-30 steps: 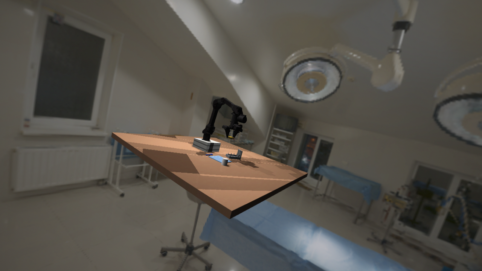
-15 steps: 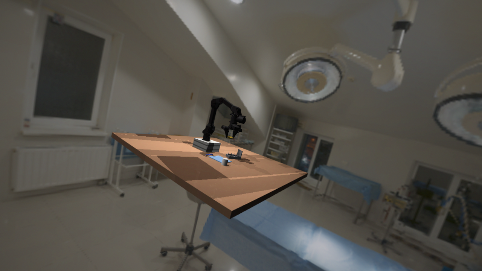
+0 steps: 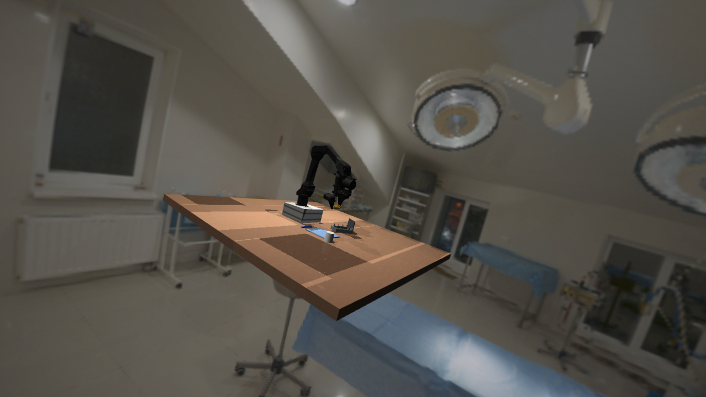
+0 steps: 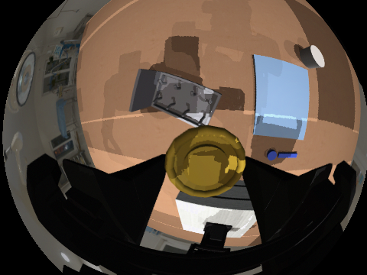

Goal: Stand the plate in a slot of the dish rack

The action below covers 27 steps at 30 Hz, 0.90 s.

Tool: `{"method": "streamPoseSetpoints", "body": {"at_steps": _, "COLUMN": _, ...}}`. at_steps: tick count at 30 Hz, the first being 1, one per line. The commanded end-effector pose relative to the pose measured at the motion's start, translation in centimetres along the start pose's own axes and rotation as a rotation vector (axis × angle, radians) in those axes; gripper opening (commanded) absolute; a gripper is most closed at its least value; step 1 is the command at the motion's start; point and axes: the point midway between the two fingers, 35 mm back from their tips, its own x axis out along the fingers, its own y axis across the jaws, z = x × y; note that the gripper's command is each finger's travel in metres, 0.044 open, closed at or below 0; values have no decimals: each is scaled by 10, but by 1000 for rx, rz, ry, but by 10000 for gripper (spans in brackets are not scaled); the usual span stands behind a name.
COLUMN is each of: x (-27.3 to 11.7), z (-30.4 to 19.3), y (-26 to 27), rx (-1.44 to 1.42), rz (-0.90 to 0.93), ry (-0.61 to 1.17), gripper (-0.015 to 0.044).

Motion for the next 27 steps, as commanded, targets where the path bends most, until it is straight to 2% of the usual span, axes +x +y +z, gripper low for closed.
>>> {"method": "streamPoseSetpoints", "body": {"at_steps": 1, "x": 11, "z": -1, "y": -2, "rx": -79, "rz": 66, "ry": 22, "gripper": 0}}
{"method": "streamPoseSetpoints", "body": {"at_steps": 14, "x": 34, "z": -1, "y": -4, "rx": -341, "rz": 281, "ry": 0, "gripper": 0}}
{"method": "streamPoseSetpoints", "body": {"at_steps": 27, "x": 51, "z": -2, "y": -7, "rx": -585, "rz": 481, "ry": -126, "gripper": 0}}
